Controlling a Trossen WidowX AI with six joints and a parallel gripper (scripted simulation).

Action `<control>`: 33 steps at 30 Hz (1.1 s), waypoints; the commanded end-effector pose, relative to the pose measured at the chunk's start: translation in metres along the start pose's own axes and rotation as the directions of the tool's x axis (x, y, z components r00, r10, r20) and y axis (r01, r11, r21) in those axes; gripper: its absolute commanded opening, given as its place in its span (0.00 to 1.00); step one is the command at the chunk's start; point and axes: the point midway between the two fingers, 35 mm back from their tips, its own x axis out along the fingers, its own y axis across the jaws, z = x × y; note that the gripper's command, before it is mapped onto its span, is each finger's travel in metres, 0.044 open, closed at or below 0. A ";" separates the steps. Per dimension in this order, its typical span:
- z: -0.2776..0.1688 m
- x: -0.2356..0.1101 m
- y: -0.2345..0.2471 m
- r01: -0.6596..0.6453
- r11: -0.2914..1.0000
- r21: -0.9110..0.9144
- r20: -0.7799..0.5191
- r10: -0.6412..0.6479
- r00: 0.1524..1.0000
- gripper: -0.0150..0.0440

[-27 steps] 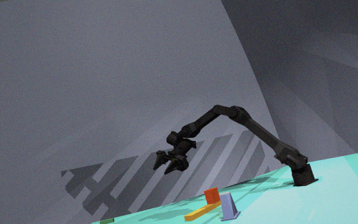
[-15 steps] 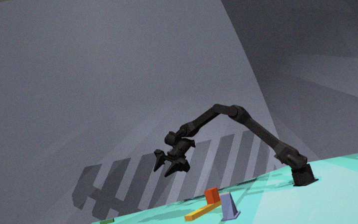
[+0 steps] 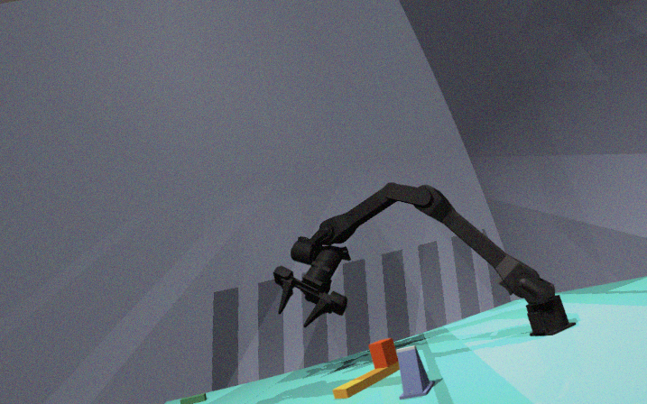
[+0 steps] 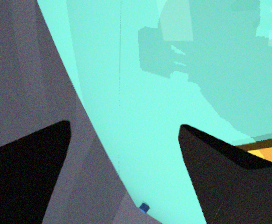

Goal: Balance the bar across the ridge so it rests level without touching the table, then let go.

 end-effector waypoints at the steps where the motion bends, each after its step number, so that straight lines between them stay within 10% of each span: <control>1: -0.008 0.003 -0.006 0.044 0.991 -0.123 0.017 -0.043 0.999 0.79; 33: -0.060 0.011 -0.055 0.288 0.392 -0.874 0.146 -0.353 0.924 0.79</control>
